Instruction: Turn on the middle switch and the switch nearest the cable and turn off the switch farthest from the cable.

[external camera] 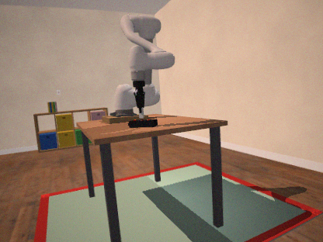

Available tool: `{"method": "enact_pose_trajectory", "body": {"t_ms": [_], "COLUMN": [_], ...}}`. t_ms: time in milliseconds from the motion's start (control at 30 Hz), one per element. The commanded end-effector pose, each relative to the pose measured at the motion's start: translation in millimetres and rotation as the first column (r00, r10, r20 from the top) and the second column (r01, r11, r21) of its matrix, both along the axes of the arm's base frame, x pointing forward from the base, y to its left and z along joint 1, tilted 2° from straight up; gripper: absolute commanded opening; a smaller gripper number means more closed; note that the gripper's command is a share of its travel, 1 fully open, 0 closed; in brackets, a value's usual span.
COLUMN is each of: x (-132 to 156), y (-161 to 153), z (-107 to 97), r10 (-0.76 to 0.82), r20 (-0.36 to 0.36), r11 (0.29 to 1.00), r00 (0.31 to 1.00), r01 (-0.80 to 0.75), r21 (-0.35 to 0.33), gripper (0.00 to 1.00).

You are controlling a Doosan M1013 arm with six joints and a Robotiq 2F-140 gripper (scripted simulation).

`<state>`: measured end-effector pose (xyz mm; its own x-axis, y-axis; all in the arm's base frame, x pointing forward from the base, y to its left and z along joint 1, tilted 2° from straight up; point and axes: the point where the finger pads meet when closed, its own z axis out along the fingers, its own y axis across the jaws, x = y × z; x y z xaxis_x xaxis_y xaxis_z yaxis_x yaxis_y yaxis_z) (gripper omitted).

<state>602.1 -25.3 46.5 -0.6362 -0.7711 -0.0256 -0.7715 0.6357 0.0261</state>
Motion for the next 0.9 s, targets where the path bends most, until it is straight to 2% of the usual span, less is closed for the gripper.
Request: {"method": "enact_pose_trajectory", "body": {"t_ms": [0, 867], "x": [-0.6, -1.3], "y": [2.3, 4.5], "z": [-3.4, -3.4], "r10": [0.002, 0.002], "r20": [-0.002, -0.002], "r11": [1.000, 1.000], "r00": [1.000, 1.000], "r01": [-0.002, -0.002], "r21": [0.001, 0.001], "gripper": [0.00, 0.00]}}
